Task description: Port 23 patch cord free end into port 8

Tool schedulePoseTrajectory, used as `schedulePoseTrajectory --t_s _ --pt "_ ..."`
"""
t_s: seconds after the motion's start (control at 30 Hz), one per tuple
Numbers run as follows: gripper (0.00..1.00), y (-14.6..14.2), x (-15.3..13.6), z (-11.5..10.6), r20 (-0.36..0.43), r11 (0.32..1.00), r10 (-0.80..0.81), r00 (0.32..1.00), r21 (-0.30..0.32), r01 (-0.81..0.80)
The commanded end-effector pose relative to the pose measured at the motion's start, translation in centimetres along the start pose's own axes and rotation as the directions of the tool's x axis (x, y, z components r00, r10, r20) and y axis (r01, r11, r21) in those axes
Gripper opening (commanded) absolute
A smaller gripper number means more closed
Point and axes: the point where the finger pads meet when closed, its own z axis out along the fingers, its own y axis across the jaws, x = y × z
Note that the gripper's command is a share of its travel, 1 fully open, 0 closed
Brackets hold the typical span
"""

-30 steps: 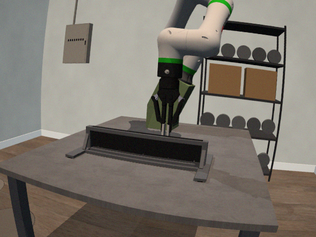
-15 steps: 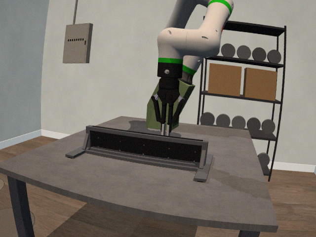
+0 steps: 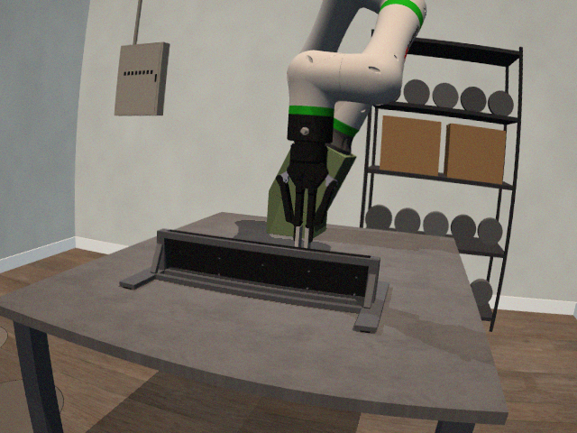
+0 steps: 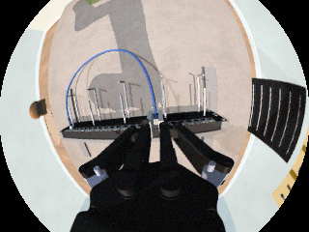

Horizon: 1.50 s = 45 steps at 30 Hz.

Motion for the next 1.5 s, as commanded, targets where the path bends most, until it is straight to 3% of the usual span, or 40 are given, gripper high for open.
schedulePoseTrajectory --t_s 0.0,0.73,0.77,1.47 --pt "0.00 -0.01 -0.08 -0.04 0.002 1.000 0.000 1.000 0.000 0.000" --pt "0.00 -0.01 0.00 -0.04 0.002 1.000 0.000 1.000 0.000 0.000" --pt "0.22 -0.01 0.00 -0.04 0.002 1.000 0.000 1.000 0.000 0.000" --pt "0.22 -0.01 0.00 -0.04 0.002 1.000 0.000 1.000 0.000 0.000"
